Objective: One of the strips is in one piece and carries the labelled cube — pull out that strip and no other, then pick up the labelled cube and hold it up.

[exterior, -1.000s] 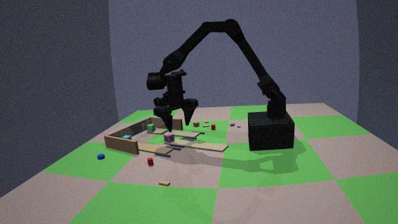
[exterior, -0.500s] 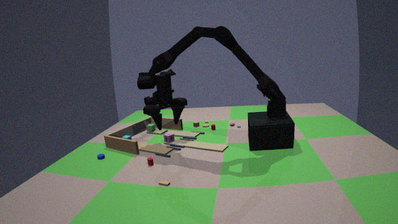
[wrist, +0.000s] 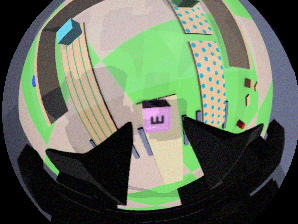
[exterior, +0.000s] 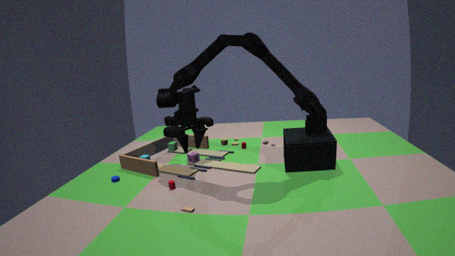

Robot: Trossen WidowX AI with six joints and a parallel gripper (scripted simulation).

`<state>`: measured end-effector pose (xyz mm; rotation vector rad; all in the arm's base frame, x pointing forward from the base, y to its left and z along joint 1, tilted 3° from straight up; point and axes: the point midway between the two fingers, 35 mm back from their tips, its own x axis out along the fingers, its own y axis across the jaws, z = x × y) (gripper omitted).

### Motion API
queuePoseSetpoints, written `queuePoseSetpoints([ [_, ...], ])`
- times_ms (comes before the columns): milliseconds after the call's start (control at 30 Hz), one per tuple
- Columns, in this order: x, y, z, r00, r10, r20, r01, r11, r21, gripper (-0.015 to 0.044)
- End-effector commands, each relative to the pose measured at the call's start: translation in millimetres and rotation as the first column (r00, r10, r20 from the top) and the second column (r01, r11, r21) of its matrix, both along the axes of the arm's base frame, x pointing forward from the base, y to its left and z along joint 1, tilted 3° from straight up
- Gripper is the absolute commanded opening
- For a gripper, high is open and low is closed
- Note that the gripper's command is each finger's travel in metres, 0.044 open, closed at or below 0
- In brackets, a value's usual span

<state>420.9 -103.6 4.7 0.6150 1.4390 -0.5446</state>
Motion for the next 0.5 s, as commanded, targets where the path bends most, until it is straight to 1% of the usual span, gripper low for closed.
queuePoseSetpoints([
  [0,0,1,-9,1.000,0.005,-0.002,-0.005,1.000,0.006,0.0250],
  [467,0,2,-32,1.000,0.005,-0.002,-0.005,1.000,0.006,0.0250],
])
